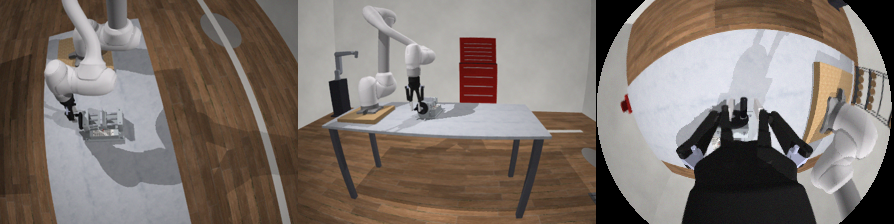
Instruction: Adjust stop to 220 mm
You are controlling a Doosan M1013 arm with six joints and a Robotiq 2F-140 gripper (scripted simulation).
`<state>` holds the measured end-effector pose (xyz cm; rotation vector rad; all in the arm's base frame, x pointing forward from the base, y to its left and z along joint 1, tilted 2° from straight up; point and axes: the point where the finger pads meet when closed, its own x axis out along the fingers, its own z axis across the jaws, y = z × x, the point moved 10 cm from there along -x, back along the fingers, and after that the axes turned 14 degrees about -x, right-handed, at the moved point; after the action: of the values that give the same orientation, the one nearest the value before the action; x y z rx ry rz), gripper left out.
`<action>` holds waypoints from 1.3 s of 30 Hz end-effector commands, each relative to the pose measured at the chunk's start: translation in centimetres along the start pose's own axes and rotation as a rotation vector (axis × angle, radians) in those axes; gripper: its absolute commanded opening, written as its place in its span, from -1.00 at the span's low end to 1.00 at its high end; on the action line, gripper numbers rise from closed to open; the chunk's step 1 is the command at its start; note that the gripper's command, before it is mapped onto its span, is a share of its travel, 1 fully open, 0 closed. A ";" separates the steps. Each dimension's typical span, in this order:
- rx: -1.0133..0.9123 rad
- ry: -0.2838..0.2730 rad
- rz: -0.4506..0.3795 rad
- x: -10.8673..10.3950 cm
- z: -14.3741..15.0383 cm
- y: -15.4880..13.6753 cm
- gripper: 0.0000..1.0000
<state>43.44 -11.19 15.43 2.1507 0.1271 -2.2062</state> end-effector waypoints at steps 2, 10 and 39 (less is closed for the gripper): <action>0.000 0.000 0.000 -0.3 0.0 0.0 -0.33; 0.000 0.000 0.000 -7.7 0.0 0.0 -0.33; 0.000 0.000 0.000 -10.0 -6.5 -3.7 -0.33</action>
<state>46.91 -9.10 25.36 2.1491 0.1286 -2.2063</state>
